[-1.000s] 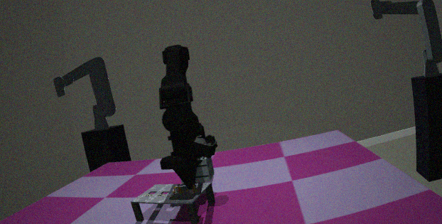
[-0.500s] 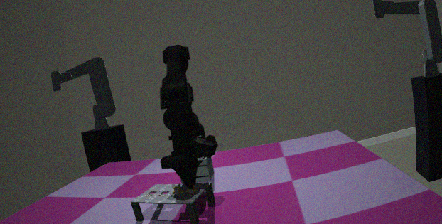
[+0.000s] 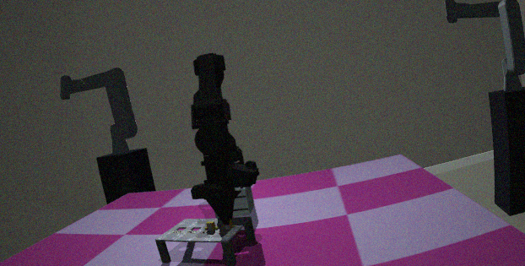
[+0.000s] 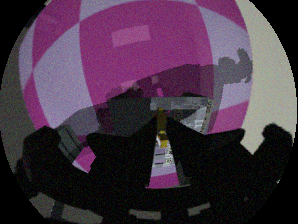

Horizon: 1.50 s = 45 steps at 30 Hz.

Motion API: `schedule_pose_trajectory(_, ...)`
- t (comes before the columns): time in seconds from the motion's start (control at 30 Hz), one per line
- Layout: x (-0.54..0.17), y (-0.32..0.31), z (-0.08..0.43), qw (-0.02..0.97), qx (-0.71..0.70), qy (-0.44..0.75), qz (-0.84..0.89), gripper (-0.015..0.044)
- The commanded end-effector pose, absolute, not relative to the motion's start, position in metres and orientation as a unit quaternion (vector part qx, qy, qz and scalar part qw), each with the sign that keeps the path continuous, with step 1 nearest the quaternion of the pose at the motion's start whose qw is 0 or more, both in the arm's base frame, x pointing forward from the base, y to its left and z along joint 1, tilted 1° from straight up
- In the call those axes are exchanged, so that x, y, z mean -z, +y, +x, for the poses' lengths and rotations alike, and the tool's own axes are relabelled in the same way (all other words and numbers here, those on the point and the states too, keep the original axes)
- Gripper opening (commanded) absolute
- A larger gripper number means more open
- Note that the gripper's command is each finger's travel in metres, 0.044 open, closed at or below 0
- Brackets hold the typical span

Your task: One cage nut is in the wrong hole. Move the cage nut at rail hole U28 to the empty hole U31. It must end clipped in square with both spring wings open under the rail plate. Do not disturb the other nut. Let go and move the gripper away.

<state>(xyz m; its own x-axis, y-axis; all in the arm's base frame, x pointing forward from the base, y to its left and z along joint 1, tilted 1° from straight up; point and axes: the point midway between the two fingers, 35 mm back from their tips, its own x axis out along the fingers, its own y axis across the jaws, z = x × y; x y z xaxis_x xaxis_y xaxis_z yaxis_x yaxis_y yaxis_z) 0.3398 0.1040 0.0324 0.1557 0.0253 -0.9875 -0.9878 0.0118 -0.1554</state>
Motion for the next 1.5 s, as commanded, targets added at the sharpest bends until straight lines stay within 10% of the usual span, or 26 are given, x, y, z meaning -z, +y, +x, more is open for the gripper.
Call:
schedule_pose_trajectory(0.0, -0.0325, 0.1034, 0.3390, 0.548, -0.460, 0.455, -0.530, 0.0037)
schedule_pose_trajectory(1.47, -0.0326, 0.1032, 0.3374, 0.561, -0.444, 0.440, -0.542, 0.0037)
